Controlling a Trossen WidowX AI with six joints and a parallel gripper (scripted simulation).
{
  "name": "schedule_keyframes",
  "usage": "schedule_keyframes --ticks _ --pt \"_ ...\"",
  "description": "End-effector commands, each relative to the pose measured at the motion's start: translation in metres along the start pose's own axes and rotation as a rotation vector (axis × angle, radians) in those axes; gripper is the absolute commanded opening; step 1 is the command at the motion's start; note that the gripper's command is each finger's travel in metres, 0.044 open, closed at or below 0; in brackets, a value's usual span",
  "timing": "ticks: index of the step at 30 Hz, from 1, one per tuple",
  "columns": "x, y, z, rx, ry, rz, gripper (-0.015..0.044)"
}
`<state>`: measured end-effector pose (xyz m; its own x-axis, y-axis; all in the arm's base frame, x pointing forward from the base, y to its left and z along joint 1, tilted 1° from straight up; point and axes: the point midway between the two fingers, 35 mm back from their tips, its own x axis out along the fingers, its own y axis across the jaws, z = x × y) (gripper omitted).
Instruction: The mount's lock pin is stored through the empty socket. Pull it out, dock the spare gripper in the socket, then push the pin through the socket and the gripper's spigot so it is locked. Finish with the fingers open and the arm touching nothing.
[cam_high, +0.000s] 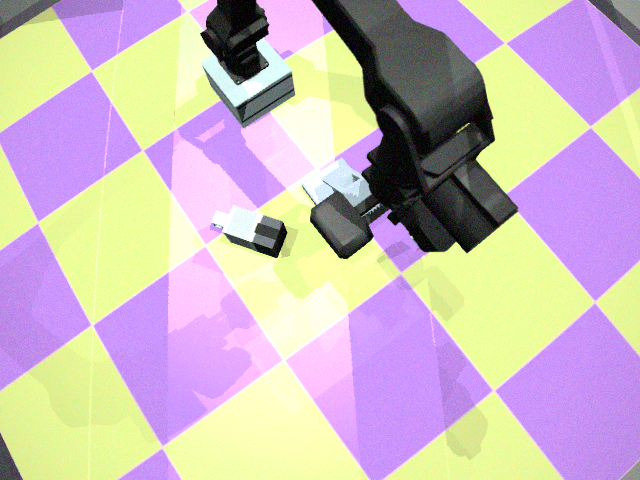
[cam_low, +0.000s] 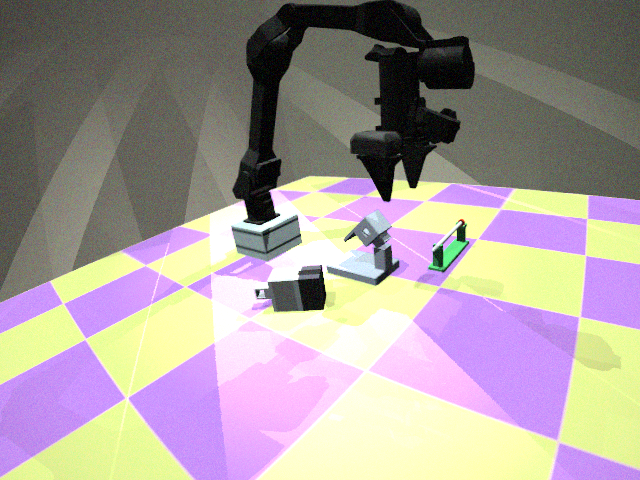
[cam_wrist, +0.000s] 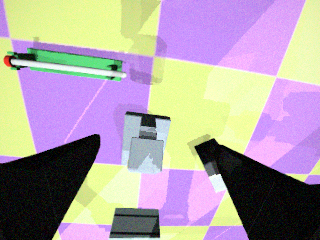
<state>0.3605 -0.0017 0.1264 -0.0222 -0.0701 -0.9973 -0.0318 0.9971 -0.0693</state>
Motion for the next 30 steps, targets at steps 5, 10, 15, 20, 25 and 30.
schedule_keyframes --ticks 5,10,15,20,25,30 --pt "0.019 -0.069 -0.054 1.166 0.085 -0.240 0.0440" --pt "0.020 -0.082 -0.066 1.448 0.065 -0.306 0.0440" --pt "0.021 -0.096 -0.080 1.728 0.033 -0.382 0.0440" --pt "0.022 -0.107 -0.092 2.002 -0.017 -0.454 0.0440" --pt "0.022 -0.118 -0.106 2.272 -0.085 -0.531 0.0440" --pt "0.023 -0.125 -0.114 2.509 -0.163 -0.584 0.0440"
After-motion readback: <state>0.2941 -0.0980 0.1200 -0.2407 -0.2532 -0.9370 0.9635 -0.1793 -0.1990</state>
